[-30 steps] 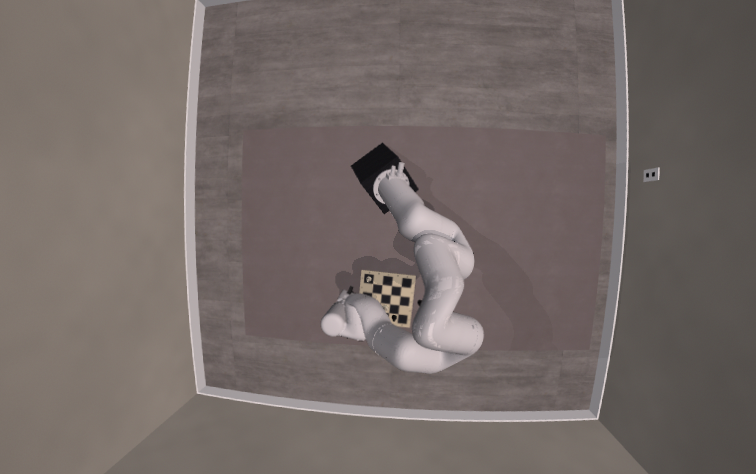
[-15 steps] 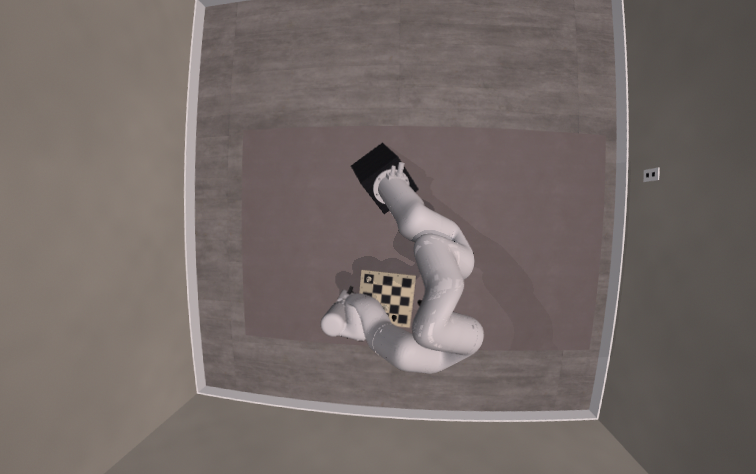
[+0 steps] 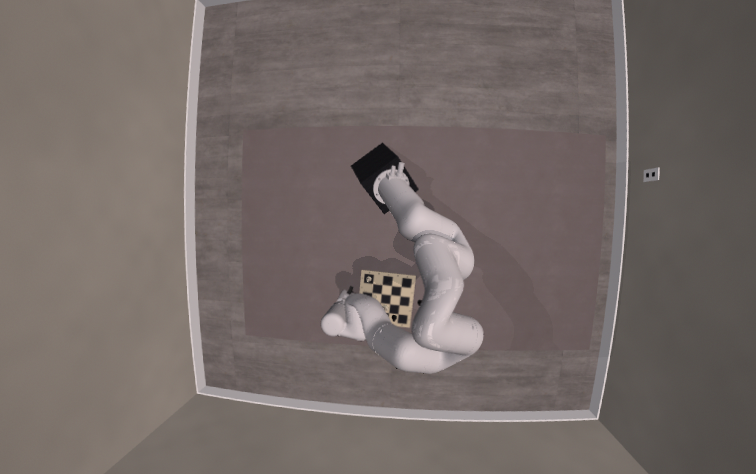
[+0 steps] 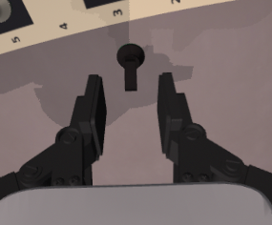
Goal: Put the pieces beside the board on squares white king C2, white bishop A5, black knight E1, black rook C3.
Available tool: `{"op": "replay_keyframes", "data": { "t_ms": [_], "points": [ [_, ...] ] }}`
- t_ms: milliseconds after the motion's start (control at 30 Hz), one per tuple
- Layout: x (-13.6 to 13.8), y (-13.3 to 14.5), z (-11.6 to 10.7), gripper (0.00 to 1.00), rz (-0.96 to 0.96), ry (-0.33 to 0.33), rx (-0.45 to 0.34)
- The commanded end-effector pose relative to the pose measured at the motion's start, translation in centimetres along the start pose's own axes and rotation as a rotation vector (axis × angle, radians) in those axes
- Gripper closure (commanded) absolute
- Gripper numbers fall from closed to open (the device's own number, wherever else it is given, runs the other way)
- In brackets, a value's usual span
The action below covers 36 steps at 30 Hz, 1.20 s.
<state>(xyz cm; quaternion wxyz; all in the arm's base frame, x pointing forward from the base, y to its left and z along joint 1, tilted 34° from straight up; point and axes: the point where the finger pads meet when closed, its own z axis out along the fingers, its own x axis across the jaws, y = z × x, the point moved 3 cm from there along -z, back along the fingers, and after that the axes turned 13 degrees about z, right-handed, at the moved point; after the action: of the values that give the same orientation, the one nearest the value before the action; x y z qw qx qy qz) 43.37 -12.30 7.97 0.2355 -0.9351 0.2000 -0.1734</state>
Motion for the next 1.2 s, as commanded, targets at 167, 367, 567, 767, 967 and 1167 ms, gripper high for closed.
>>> {"op": "replay_keyframes", "data": {
  "t_ms": [167,367,567,767,967,1167],
  "points": [
    [0.1,0.0,0.9,0.63,-0.001,0.003,0.0],
    [0.1,0.0,1.9,0.63,-0.001,0.003,0.0],
    [0.1,0.0,2.9,0.63,-0.001,0.003,0.0],
    [0.1,0.0,3.2,0.63,-0.001,0.003,0.0],
    [0.1,0.0,3.2,0.63,-0.001,0.003,0.0],
    [0.1,0.0,3.2,0.63,-0.001,0.003,0.0]
  ]
}}
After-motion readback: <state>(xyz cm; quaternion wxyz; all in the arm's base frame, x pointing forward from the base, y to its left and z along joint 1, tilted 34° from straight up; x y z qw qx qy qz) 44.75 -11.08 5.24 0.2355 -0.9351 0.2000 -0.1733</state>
